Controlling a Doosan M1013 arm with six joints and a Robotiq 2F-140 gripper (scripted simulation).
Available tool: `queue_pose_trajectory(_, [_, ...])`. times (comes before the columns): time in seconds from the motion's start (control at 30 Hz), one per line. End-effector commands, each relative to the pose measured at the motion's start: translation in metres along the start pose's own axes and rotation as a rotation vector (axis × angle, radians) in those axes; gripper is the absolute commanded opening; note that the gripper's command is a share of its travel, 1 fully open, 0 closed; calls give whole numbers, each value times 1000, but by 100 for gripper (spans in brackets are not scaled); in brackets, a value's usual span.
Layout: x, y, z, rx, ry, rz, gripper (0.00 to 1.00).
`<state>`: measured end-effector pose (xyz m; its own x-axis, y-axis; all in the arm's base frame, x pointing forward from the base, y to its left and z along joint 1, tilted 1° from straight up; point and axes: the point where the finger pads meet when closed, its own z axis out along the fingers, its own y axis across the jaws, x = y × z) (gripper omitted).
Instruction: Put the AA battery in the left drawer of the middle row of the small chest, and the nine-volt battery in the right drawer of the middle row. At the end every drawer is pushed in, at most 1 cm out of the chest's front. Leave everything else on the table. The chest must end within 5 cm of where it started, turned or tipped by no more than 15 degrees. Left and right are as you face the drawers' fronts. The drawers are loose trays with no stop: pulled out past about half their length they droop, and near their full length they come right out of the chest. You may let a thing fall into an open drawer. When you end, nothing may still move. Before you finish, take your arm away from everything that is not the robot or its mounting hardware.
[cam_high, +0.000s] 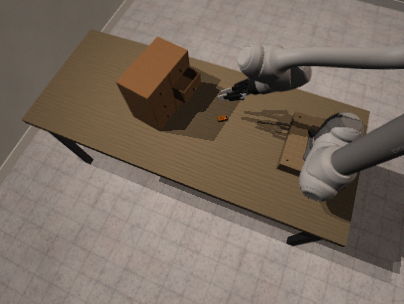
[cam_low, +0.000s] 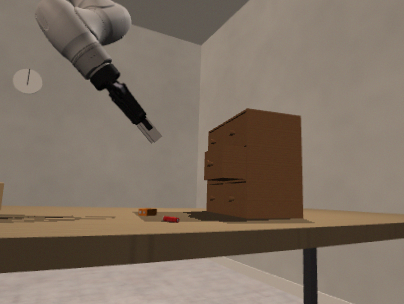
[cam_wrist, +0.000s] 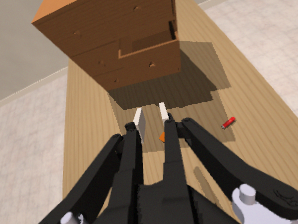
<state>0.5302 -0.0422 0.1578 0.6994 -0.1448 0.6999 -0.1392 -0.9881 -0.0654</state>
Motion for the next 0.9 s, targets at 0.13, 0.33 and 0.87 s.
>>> queue_pose_trajectory(0.13, [1, -4, -24, -71, -284, 13, 20])
queue_pose_trajectory(0.33, [0, -5, -34, -51, -360, 18, 20])
queue_pose_trajectory(0.87, [0, -8, -61, -116, -709, 37, 20])
